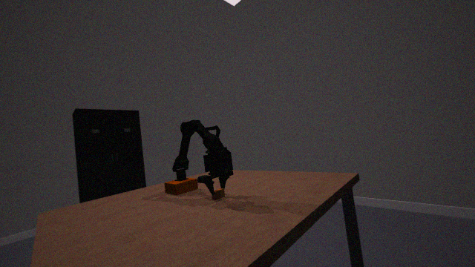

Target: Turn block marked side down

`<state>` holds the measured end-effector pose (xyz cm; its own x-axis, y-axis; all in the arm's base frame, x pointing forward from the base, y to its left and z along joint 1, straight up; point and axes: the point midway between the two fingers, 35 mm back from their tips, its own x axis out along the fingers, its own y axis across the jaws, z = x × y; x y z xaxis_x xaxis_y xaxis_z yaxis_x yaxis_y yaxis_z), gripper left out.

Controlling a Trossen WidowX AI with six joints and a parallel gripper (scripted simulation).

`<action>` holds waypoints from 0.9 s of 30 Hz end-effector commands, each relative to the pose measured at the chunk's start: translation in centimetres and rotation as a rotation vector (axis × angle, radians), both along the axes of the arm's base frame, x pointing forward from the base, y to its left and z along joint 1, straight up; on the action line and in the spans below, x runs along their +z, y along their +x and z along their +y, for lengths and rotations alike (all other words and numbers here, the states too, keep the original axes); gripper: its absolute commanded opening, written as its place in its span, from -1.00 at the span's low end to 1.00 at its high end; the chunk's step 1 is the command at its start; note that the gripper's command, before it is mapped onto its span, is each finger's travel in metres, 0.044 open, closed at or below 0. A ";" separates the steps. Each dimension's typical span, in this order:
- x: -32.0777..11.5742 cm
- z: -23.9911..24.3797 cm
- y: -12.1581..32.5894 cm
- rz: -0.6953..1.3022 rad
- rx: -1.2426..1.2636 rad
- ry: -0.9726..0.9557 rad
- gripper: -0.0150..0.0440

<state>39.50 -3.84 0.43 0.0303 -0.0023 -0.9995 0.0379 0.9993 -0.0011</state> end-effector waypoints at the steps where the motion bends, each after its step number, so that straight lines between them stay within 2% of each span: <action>1: 1.1 0.0 0.0 -0.001 -0.003 -0.002 -0.28; 4: 2.8 0.0 0.0 -0.001 -0.003 -0.002 -0.49; 11: 2.9 0.0 0.0 -0.011 -0.003 -0.002 -0.49; 27: 1.6 -0.1 0.5 -0.238 -0.006 -0.009 -0.49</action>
